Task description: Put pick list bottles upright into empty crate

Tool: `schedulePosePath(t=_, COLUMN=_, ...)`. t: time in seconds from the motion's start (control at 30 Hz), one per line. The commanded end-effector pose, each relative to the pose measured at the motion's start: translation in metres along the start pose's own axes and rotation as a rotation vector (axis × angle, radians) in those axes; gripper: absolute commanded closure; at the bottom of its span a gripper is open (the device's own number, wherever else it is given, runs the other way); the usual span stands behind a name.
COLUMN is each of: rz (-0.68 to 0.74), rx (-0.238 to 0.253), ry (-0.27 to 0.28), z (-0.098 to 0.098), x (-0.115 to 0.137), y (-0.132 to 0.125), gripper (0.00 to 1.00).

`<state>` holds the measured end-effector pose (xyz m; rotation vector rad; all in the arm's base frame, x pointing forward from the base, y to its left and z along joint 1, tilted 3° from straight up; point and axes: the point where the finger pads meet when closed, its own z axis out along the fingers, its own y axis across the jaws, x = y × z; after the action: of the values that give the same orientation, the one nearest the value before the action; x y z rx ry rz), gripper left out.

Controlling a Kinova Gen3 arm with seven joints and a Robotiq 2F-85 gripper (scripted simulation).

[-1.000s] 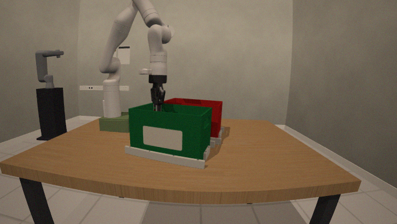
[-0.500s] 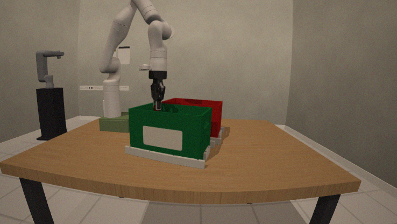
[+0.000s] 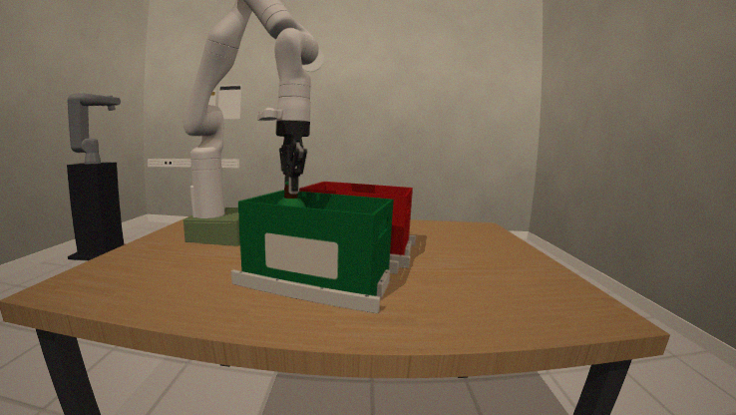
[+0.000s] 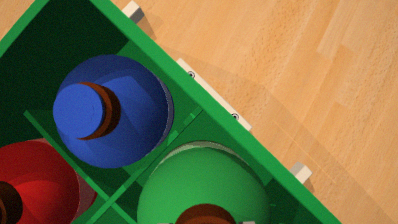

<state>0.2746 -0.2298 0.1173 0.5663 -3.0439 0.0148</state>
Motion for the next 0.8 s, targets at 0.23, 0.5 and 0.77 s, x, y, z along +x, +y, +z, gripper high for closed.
schedulePosePath(t=0.23, rz=0.0, rx=0.001, ry=-0.001, z=-0.016, x=0.0, y=0.0, gripper=0.9)
schedulePosePath(t=0.5, rz=0.0, rx=0.001, ry=-0.001, z=-0.026, x=0.0, y=0.0, gripper=0.9)
schedulePosePath(t=0.77, rz=0.0, rx=0.001, ry=-0.001, z=-0.039, x=0.0, y=0.0, gripper=0.9)
